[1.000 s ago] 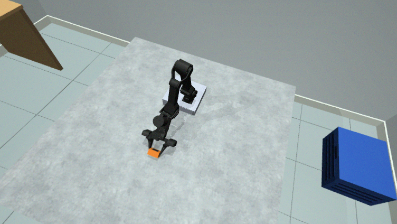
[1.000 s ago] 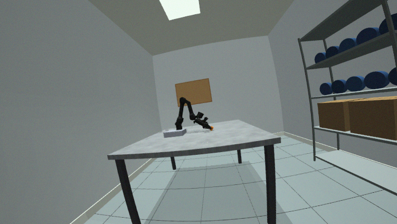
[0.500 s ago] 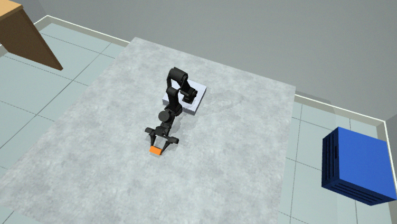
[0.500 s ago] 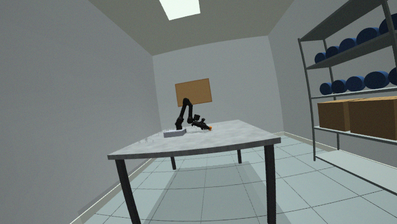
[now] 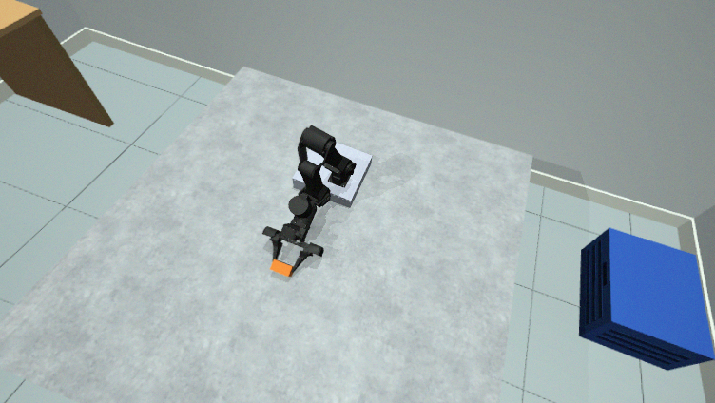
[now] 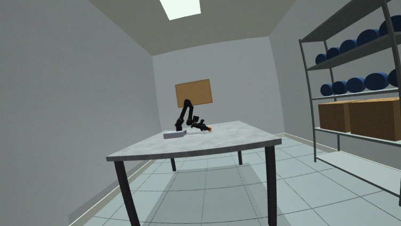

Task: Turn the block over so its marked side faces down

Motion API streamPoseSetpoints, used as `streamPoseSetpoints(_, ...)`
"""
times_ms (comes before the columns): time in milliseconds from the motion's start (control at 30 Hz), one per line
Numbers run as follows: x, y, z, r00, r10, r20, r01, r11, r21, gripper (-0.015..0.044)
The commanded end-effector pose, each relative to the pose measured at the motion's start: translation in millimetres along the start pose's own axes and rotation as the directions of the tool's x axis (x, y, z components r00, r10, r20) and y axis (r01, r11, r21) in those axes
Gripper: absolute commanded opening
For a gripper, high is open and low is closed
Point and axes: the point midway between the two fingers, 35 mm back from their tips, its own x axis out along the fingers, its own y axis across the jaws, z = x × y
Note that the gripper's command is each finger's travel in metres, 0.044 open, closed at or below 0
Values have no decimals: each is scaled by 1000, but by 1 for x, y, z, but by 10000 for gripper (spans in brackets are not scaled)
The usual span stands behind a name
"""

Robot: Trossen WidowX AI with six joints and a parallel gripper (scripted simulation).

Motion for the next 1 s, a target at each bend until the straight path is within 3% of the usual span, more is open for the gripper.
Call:
streamPoseSetpoints(0, -1, 1, 0, 1000, 5, 4, -5, 1000, 5, 0)
streamPoseSetpoints(100, -1, 1, 0, 1000, 5, 4, -5, 1000, 5, 0)
streamPoseSetpoints(667, -1, 1, 0, 1000, 5, 4, -5, 1000, 5, 440)
streamPoseSetpoints(967, -1, 1, 0, 1000, 5, 4, -5, 1000, 5, 440)
